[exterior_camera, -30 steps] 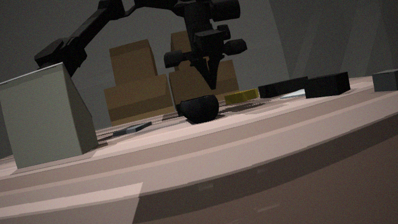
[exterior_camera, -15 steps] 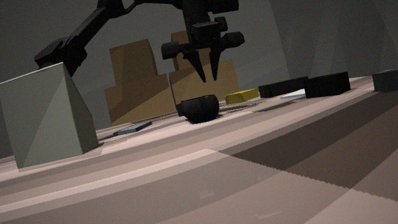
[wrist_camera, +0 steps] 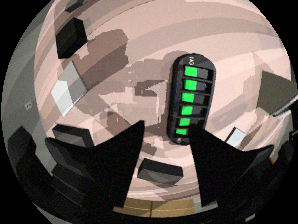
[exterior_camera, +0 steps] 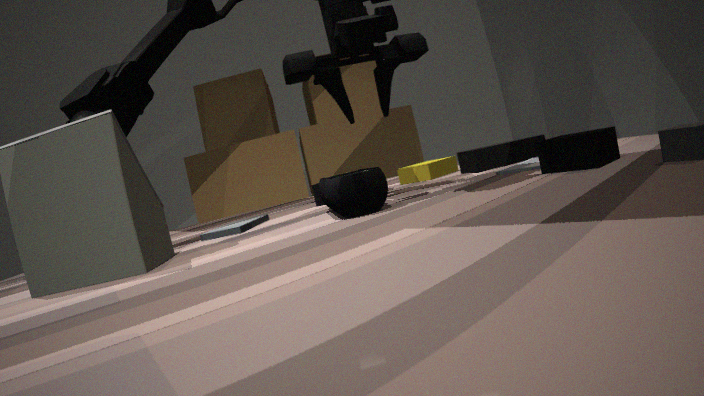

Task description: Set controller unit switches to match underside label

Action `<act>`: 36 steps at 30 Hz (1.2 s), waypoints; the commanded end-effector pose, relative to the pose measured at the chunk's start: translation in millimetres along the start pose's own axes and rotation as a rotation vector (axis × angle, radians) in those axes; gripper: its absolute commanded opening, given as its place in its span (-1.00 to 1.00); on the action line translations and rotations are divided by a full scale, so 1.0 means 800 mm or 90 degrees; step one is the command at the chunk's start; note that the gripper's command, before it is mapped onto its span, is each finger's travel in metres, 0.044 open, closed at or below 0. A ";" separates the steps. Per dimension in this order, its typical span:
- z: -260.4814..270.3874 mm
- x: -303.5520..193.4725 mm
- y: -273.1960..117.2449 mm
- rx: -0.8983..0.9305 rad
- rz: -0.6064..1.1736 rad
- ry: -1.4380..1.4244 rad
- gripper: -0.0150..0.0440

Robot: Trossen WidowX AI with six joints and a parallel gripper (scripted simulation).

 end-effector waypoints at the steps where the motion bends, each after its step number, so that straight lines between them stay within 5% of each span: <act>1: 0.000 0.000 0.000 -0.001 -0.002 -0.001 -0.31; 3: 0.000 0.000 0.000 -0.001 -0.002 -0.001 -0.49; 13: 0.000 0.000 0.000 -0.001 -0.002 -0.001 -0.49; 30: 0.000 0.000 0.000 0.000 0.000 0.000 1.00; 32: 0.000 0.000 0.000 0.000 0.000 0.000 1.00; 36: 0.012 -0.012 0.011 -0.036 0.002 0.000 0.64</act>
Point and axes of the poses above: the point midway between the two fingers, 35 mm back from their tips, its own y axis out along the fingers, its own z axis across the jaws, x = y × z, the point moved 10 cm from there along -y, back along the fingers, and after that the axes turned 1 degree about y, right-handed, at the moved point
